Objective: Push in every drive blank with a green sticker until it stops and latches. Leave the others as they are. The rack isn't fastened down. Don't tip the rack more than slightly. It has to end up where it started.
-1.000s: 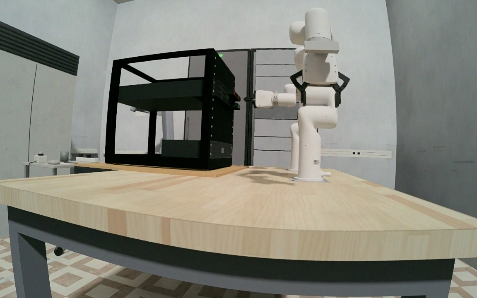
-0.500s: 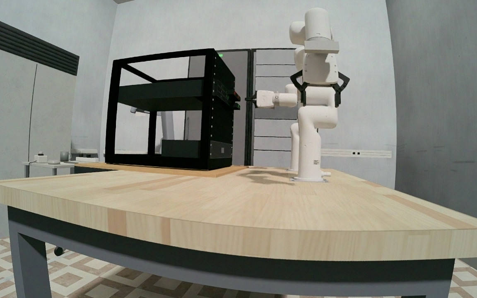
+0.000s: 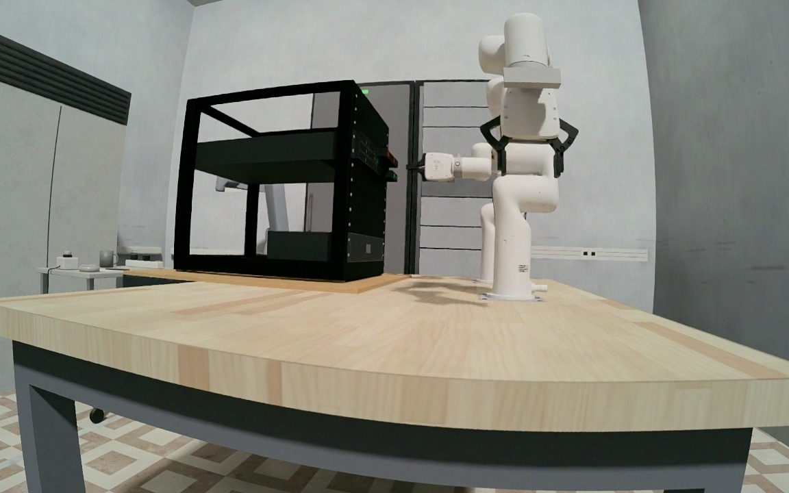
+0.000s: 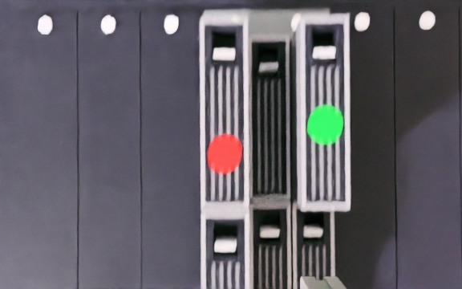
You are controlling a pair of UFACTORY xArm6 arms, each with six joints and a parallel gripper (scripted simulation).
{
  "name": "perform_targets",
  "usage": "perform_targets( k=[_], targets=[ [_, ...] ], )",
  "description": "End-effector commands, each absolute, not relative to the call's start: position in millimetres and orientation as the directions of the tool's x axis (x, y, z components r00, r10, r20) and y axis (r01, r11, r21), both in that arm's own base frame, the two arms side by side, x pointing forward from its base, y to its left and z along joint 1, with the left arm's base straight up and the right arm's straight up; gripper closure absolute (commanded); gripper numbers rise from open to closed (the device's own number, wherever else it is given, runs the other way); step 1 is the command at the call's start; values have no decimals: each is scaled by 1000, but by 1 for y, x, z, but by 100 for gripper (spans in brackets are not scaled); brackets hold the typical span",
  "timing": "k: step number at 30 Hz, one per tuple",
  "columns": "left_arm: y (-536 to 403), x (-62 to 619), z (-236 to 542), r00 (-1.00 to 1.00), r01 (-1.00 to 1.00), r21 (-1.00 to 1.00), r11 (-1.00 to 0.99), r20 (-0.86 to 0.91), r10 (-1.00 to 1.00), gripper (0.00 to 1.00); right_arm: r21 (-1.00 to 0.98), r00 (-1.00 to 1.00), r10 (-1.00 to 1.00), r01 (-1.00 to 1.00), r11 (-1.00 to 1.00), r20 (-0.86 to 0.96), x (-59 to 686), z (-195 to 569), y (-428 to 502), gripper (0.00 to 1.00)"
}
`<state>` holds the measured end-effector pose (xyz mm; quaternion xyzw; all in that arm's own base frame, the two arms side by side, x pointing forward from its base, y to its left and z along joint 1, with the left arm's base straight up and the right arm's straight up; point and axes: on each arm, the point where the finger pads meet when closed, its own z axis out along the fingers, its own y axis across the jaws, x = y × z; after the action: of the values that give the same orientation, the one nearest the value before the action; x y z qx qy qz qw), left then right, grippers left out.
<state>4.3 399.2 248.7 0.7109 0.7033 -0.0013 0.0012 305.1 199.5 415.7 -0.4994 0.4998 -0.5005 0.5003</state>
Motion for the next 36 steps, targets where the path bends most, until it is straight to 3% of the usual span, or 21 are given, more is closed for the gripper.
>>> perform_targets(
  k=[1,26,36],
  targets=[
    [400,4,250,11,1000,0,-11,0,1000,0,-1000,7,-1000,2,2,-2,304,410,162,100],
    [400,4,250,11,1000,0,-11,0,1000,0,-1000,7,-1000,3,2,-2,306,400,115,100],
    [400,4,250,11,1000,0,-11,0,1000,0,-1000,7,-1000,3,1,-1,343,400,115,100]
  ],
)
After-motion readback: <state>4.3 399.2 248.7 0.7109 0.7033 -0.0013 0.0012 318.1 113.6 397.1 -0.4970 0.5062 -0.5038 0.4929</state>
